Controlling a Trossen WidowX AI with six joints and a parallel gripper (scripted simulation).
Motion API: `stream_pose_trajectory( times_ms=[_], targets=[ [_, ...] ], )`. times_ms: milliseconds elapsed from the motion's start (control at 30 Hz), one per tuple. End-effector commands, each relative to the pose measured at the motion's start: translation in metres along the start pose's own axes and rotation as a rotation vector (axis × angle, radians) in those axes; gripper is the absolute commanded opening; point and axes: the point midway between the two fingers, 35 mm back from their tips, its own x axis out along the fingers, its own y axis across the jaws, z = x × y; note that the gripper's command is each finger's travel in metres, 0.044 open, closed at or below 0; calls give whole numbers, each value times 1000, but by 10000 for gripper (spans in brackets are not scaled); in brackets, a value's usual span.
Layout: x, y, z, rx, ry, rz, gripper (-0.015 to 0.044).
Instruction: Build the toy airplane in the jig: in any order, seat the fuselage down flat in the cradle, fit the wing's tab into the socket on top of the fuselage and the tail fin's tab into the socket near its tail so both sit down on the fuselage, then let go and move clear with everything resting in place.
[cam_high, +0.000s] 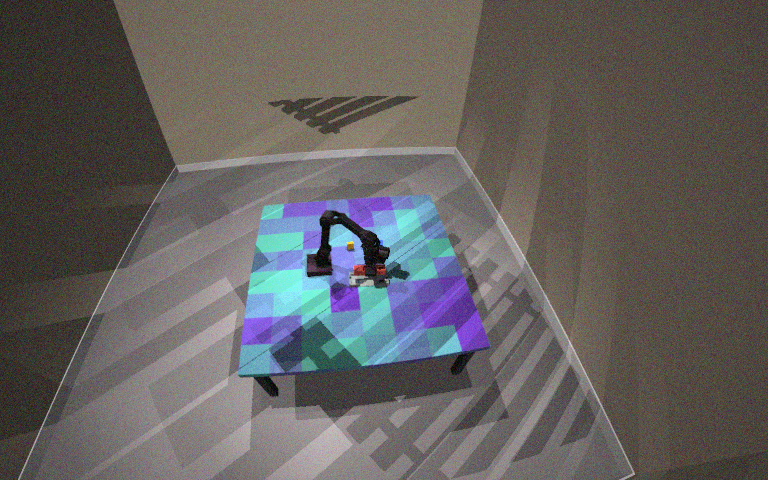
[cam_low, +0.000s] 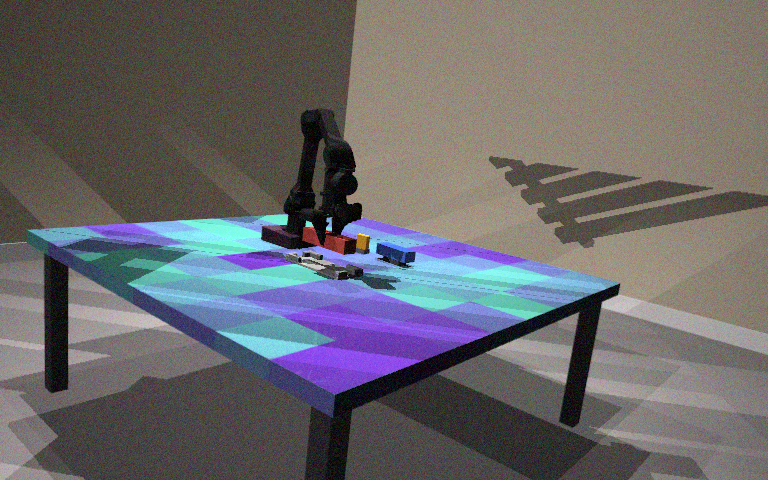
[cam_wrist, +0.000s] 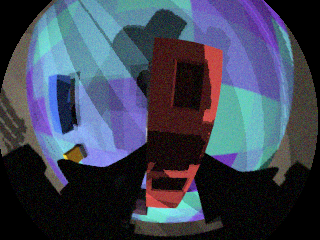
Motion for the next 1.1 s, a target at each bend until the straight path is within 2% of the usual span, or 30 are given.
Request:
stream_pose_trajectory(
  times_ms=[0, 133, 167, 633, 1067],
  targets=[
    [0, -1, 1, -6, -5, 2, 79],
    [1, -1, 1, -6, -5, 2, 184],
    [1, -1, 1, -6, -5, 2, 195],
    [2, -1, 1, -6, -5, 2, 195],
    [22, -1, 2, -6, -5, 2, 195]
  ],
)
